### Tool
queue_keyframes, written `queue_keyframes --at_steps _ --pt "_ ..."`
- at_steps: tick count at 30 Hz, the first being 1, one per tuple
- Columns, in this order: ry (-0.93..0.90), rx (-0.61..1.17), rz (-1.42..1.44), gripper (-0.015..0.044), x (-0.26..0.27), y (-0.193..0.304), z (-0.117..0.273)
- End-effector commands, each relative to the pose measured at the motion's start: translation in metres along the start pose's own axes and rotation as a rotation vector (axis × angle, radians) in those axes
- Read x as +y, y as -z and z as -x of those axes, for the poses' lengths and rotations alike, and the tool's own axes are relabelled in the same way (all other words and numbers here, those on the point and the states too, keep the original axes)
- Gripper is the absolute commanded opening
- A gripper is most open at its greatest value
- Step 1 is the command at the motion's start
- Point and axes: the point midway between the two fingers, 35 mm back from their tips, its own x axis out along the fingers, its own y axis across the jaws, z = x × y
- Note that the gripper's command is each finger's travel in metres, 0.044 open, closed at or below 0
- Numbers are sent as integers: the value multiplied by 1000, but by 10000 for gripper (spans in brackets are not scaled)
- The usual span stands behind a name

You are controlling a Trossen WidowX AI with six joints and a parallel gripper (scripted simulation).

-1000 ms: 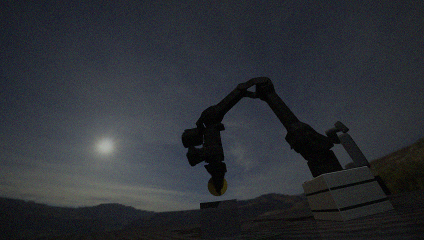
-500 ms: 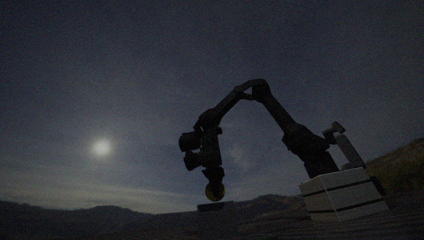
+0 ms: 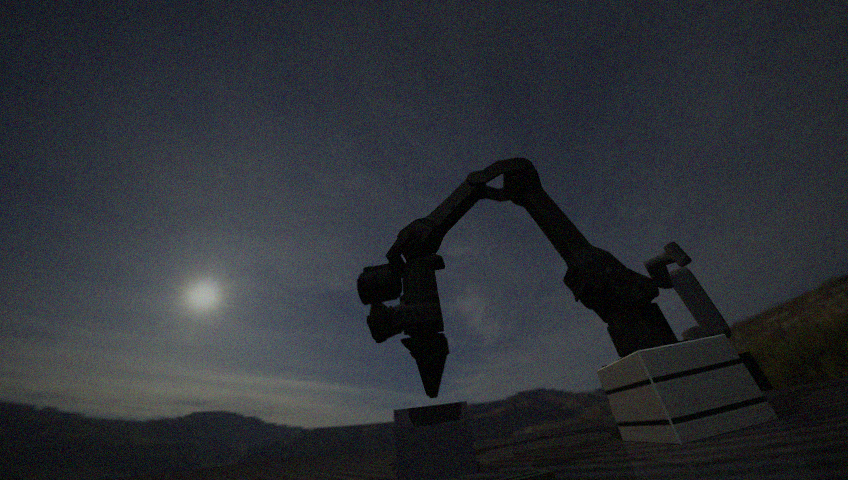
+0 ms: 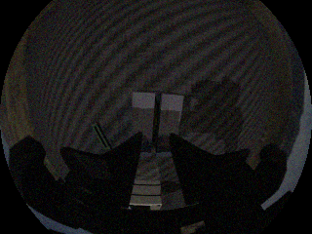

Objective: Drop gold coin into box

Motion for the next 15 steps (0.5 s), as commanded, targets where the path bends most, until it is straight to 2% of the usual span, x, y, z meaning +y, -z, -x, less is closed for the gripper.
queue_keyframes --at_steps 1,2,10,12,15 --pt "0 0 0 161 0 0 0" --pt "0 0 0 161 0 0 0" --pt "0 1 0 371 0 0 20" --pt "-1 5 0 423 0 2 40" --pt "-2 10 1 440 1 5 62"
